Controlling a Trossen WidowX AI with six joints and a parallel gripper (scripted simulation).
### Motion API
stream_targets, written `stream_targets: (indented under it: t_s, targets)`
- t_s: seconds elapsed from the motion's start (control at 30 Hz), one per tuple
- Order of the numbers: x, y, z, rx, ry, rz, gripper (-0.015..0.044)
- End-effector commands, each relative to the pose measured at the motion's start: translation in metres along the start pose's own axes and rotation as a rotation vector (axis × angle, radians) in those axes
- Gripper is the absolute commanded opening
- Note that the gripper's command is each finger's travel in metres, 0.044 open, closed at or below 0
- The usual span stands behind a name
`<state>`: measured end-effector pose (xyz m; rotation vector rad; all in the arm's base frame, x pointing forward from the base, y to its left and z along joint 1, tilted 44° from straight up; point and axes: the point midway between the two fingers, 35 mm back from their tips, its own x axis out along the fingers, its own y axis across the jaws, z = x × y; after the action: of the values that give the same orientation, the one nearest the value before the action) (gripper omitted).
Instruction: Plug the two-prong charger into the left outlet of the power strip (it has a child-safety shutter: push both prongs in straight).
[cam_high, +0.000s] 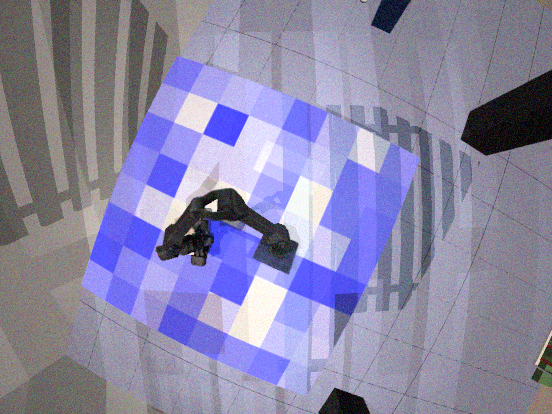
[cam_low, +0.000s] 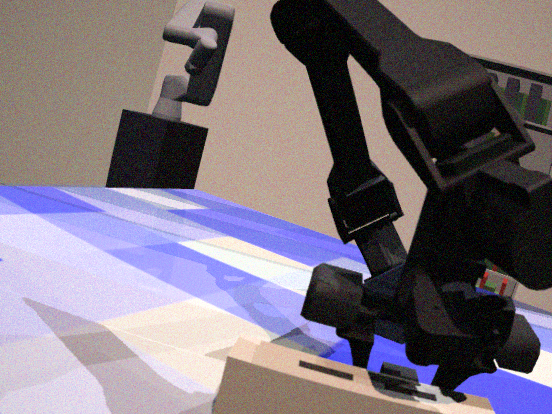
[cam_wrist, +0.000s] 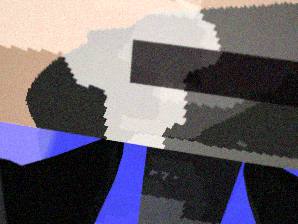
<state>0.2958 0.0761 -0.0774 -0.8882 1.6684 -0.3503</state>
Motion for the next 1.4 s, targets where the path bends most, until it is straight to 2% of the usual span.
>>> stream_targets:
  t_s: [0.0,0.07,1.37]
  targets:
    - [-0.0001,0.0002,0.0004,0.001,-0.002,0.0,0.0394]
    - [-0.0001,0.0002,0.0003,0.001,-0.002,0.0,0.044]
    - [0.001,0.0003,-0.0092,0.014,-0.024,0.001,0.044]
